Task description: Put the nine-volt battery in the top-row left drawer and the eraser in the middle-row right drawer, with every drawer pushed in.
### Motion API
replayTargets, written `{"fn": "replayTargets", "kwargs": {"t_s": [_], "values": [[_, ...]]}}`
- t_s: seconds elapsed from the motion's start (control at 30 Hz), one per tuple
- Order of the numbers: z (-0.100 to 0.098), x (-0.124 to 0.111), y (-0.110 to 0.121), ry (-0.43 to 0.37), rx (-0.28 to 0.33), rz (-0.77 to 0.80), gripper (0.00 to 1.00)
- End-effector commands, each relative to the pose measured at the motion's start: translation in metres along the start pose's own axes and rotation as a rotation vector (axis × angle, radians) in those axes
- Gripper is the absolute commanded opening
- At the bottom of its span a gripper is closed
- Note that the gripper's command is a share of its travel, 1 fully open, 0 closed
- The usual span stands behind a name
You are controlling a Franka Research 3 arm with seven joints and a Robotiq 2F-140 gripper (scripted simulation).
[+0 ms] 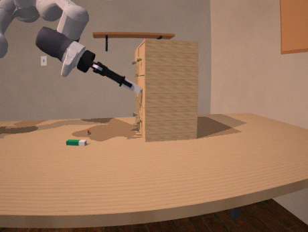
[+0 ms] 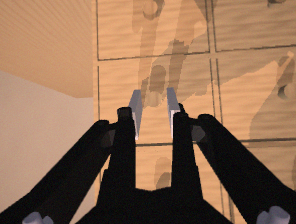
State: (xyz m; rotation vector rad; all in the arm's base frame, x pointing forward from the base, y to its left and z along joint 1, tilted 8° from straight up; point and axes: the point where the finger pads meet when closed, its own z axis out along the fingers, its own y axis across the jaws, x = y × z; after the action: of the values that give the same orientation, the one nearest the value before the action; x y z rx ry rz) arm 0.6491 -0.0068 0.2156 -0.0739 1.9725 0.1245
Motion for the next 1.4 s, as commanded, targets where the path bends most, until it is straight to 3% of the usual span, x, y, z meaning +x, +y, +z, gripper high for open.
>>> {"fn": "replayTargets", "kwargs": {"t_s": [0.0,0.53,0.57,1.37], "values": [[0.0005,0.0002,0.0001,0.002,0.0,0.003,0.2],[0.0005,0.0002,0.0001,0.002,0.0,0.003,0.2],[0.0005,0.0002,0.0001,0.002,0.0,0.003,0.08],[0.0004,0.0002,0.0001,0.002,0.0,0.003,0.08]]}}
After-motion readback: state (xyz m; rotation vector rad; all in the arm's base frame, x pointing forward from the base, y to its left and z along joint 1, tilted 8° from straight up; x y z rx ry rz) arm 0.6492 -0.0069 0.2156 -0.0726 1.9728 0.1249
